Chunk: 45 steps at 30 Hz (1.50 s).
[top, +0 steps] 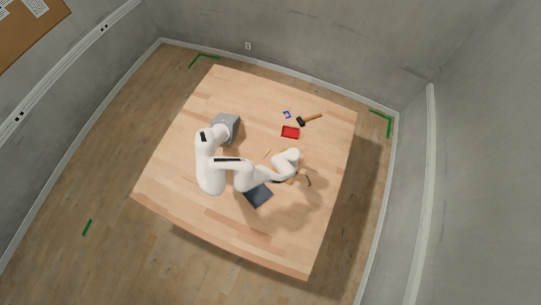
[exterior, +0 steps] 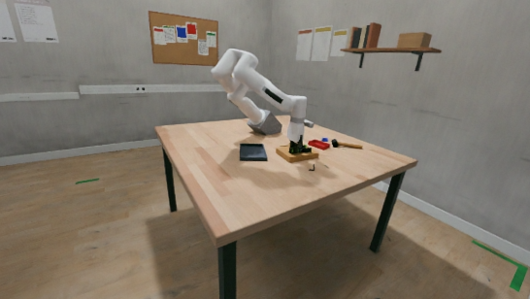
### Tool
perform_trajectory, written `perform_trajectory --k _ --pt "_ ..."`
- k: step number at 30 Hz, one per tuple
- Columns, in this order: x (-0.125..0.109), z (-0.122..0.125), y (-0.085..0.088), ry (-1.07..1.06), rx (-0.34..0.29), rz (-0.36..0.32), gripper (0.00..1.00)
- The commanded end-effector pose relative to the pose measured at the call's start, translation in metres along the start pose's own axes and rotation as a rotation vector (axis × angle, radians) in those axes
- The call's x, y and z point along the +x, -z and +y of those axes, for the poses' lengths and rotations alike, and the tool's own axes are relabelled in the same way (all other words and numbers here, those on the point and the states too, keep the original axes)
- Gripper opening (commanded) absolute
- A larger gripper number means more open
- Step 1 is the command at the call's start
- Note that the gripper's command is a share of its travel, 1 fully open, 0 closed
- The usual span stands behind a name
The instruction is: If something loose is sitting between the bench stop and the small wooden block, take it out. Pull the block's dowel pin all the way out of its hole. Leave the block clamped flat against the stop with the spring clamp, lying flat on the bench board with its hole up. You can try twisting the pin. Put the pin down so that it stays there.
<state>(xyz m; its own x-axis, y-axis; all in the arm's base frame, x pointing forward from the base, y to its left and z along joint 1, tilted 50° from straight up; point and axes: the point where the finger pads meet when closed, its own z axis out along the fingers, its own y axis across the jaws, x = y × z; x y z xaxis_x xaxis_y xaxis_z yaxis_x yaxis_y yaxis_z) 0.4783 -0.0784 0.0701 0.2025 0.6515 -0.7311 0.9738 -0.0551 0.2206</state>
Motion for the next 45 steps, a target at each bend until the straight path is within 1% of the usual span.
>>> perform_trajectory --k 1,10,12,27,29,38,45 --pt "0.000 0.001 0.004 -0.001 -0.003 0.002 0.27" --pt "0.000 0.001 0.016 -0.001 -0.003 0.002 0.27" --pt "0.000 0.001 0.016 -0.001 -0.003 0.002 0.27" --pt "0.000 0.001 0.043 -0.001 -0.003 0.002 0.27" --pt "0.000 0.001 0.043 -0.001 -0.003 0.002 0.27" --pt "0.000 0.001 0.055 -0.001 -0.003 0.002 0.27" --pt "0.000 0.001 0.059 -0.001 -0.003 0.002 0.27"
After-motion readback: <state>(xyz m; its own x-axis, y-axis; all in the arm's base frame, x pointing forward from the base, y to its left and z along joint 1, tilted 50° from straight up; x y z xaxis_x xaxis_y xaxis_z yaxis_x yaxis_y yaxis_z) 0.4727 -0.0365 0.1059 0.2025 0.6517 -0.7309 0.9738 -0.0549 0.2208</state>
